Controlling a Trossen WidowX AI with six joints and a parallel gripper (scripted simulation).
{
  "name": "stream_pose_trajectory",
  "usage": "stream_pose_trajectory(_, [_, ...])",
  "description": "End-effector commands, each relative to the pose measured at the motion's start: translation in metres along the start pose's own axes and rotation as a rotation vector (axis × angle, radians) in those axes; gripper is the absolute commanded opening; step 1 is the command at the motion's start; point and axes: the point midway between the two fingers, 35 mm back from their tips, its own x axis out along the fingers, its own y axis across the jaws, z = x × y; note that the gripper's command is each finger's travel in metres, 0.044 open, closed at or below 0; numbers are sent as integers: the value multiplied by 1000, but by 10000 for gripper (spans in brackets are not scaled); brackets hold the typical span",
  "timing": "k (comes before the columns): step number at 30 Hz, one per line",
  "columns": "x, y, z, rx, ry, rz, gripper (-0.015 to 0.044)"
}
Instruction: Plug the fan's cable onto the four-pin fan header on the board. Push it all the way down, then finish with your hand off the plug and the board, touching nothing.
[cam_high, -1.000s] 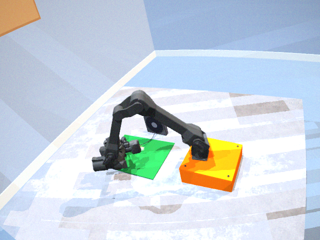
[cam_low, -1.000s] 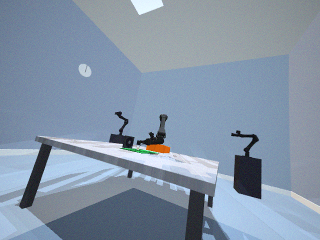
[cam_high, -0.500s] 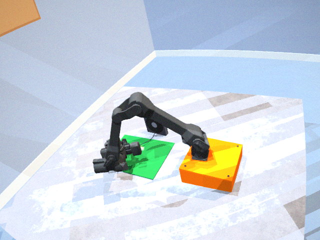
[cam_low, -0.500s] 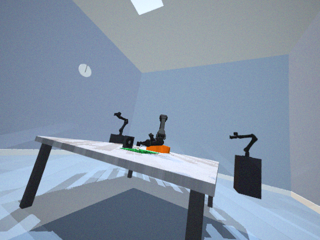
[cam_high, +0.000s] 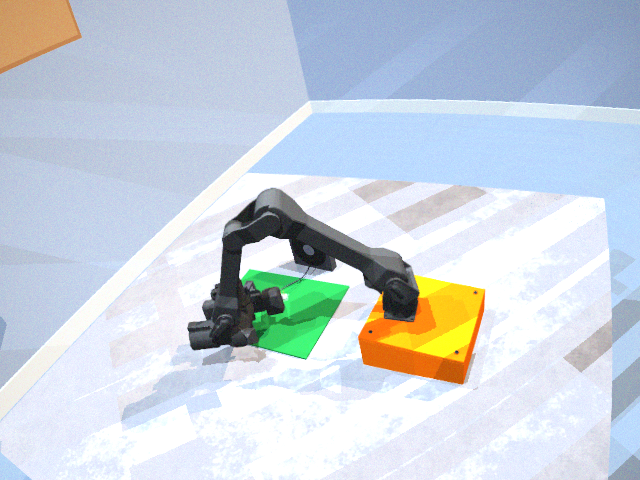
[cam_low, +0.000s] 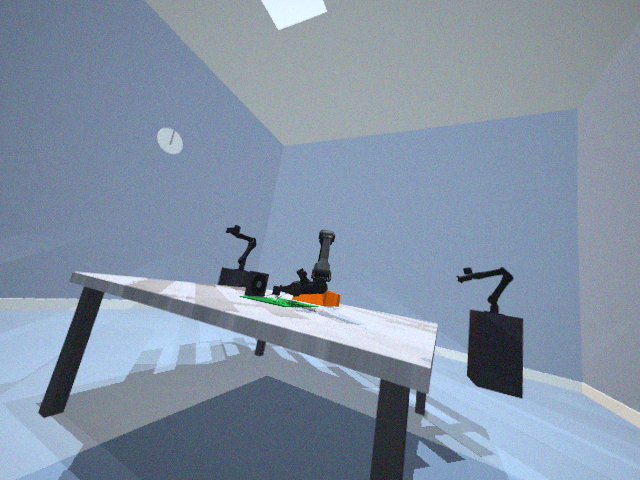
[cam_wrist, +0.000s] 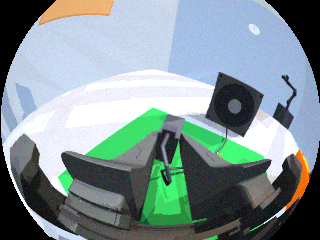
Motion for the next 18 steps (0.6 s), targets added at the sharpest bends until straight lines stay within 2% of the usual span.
stream_pose_trajectory(1, [1, 0, -5, 3, 0, 0, 0])
stream_pose_trajectory(18, [3, 0, -17, 2, 0, 0, 0])
